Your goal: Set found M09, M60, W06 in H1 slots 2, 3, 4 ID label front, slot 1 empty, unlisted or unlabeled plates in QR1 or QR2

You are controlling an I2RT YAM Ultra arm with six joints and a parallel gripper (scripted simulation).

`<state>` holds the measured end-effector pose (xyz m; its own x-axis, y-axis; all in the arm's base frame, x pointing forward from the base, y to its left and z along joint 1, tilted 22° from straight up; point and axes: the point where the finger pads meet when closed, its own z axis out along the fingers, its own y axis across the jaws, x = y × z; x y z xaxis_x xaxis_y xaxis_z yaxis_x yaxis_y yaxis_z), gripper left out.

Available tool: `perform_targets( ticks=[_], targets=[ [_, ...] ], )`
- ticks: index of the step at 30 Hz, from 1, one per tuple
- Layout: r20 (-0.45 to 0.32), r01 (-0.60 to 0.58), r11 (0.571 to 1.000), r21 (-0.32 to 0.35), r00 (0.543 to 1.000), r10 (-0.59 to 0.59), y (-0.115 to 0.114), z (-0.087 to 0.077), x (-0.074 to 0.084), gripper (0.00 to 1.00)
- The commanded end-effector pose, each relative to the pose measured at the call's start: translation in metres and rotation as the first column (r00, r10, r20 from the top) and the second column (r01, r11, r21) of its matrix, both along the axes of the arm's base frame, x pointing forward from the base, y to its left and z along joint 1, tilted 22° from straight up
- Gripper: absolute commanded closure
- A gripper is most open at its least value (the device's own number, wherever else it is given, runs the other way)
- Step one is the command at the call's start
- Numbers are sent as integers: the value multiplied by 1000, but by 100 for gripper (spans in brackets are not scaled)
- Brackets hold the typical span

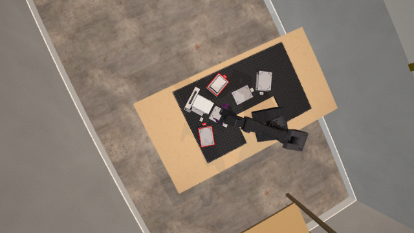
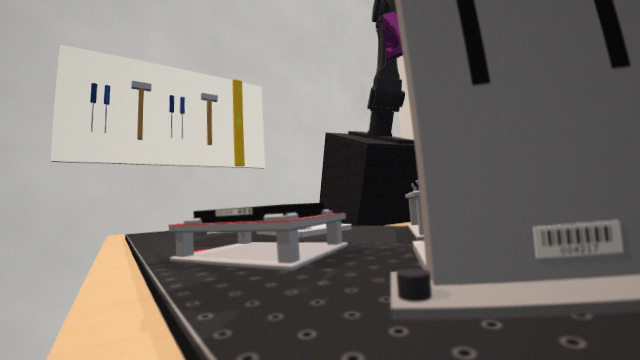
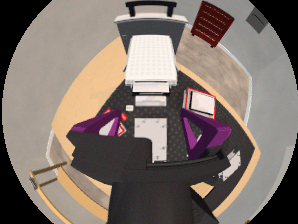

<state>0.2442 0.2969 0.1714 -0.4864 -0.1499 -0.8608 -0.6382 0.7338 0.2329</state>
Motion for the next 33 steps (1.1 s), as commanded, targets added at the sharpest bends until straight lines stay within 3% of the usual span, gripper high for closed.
perform_targets(
  ticks=[1, 33],
  targets=[
    [9, 1, 1000, 11, 1000, -1, 2, 6, 3, 0],
    [10, 1, 1000, 11, 1000, -1, 23, 17, 32, 0]
  ],
)
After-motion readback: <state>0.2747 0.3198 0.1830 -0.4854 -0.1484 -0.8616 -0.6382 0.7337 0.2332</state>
